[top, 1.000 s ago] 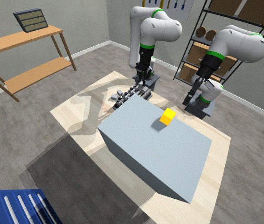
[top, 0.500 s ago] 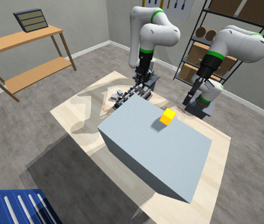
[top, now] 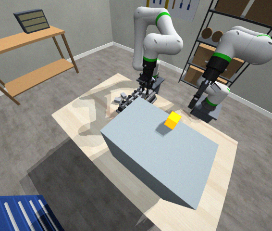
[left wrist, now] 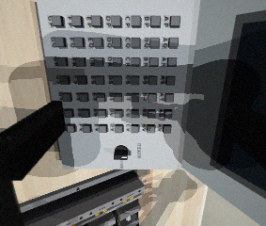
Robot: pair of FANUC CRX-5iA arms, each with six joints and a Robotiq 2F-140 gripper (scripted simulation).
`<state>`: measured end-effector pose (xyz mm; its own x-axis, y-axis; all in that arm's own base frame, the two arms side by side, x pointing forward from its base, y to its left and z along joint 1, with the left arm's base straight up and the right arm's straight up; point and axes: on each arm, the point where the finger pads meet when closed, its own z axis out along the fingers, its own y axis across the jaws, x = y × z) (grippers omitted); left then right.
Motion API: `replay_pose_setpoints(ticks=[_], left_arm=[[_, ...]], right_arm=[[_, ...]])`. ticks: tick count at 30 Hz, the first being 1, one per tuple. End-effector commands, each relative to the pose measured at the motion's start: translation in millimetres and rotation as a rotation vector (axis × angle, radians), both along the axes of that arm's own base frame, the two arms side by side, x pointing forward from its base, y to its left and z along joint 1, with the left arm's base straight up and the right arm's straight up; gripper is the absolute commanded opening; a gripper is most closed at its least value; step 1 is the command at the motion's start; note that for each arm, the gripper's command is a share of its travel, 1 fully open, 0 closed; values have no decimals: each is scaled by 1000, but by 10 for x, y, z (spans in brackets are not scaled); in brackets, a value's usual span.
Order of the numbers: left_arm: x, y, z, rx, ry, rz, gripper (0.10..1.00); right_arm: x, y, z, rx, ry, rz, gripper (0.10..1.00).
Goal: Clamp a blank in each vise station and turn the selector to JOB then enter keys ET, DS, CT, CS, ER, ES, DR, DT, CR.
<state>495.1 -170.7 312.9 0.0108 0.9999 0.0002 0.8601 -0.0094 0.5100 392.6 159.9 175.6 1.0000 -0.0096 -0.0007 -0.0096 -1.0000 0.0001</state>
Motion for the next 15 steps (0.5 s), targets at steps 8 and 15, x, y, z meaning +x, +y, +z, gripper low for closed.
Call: replay_pose_setpoints(ticks=[8,15], left_arm=[[3,-2,10,-1,-2,0,1000],[3,-2,10,-1,-2,0,1000]], right_arm=[[6,1,-50,0,-2,0,99],[6,1,-65,0,-2,0,99]])
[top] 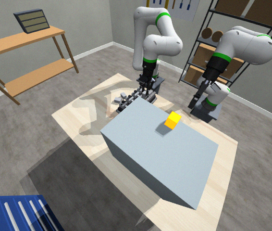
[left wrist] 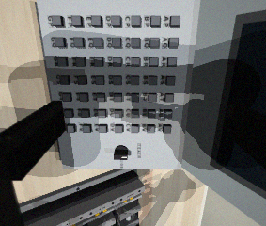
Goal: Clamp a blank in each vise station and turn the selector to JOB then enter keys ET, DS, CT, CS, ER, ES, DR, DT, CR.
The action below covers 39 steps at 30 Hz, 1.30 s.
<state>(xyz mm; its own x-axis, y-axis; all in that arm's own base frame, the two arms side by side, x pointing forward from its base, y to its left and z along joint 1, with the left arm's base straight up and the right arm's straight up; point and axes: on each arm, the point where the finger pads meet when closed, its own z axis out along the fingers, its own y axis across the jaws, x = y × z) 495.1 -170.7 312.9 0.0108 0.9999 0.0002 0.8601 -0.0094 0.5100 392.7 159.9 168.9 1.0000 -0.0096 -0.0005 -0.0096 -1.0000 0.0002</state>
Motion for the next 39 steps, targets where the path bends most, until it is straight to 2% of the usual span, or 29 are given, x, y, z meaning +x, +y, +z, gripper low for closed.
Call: replay_pose_setpoints(ticks=[1,39], left_arm=[[3,-2,10,-1,-2,0,1000],[3,-2,10,-1,-2,0,1000]], right_arm=[[5,0,2,0,-2,0,99],[5,-1,-86,0,-2,0,99]])
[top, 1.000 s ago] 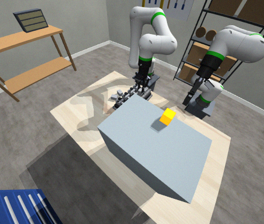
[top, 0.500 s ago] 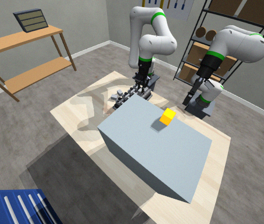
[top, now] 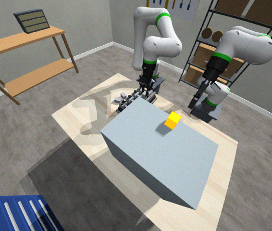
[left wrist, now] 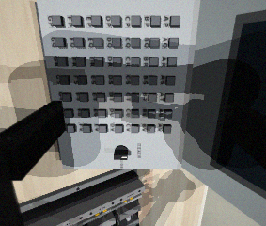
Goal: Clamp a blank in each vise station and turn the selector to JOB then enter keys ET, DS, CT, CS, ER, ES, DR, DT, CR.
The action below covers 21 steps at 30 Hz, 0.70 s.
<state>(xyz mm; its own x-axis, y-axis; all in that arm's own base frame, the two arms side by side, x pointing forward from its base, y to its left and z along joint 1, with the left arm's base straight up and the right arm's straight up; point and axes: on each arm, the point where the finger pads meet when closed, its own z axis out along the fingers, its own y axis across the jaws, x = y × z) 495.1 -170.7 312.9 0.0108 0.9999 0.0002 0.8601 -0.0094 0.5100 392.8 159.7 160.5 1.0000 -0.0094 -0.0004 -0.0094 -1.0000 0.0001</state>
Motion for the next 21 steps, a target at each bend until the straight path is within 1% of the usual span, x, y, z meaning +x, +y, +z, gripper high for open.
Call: replay_pose_setpoints(ticks=[1,21], left_arm=[[3,-2,10,-1,-2,0,1000],[3,-2,10,-1,-2,0,1000]], right_arm=[[4,1,-4,0,-2,0,99],[4,1,-49,0,-2,0,99]])
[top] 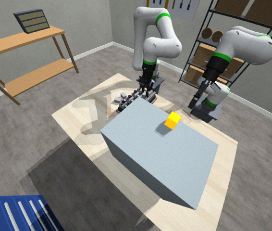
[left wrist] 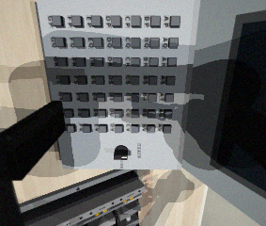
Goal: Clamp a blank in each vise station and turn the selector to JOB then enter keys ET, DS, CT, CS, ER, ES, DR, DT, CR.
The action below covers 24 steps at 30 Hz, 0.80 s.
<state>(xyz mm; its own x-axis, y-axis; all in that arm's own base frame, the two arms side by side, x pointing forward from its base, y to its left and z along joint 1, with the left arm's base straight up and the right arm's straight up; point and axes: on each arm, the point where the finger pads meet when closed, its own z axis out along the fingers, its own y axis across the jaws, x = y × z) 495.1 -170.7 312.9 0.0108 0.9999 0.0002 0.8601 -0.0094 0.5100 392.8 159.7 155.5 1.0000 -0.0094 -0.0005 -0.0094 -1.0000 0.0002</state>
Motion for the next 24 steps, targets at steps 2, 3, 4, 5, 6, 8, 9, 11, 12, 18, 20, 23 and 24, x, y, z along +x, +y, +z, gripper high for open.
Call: replay_pose_setpoints(ticks=[2,3,4,5,6,8,9,11,12,18,20,23,24], left_arm=[[3,-2,10,-1,-2,0,1000],[3,-2,10,-1,-2,0,1000],[3,-2,10,-1,-2,0,1000],[3,-2,10,-1,-2,0,1000],[3,-2,10,-1,-2,0,1000],[3,-2,10,-1,-2,0,1000],[3,-2,10,-1,-2,0,1000],[3,-2,10,-1,-2,0,1000],[3,-2,10,-1,-2,0,1000],[3,-2,10,-1,-2,0,1000],[3,-2,10,-1,-2,0,1000],[3,-2,10,-1,-2,0,1000],[3,-2,10,-1,-2,0,1000]], right_arm=[[5,1,1,0,-2,0,99],[5,1,-1,0,-2,0,99],[5,1,-7,0,-2,0,99],[5,1,-7,0,-2,0,99],[5,1,-7,0,-2,0,99],[5,1,-14,0,-2,0,99],[5,1,-14,0,-2,0,99],[5,1,-16,0,-2,0,99],[5,1,-22,0,-2,0,99],[5,1,-35,0,-2,0,99],[5,1,-41,0,-2,0,99],[5,1,-41,0,-2,0,99],[5,1,-41,0,-2,0,99]])
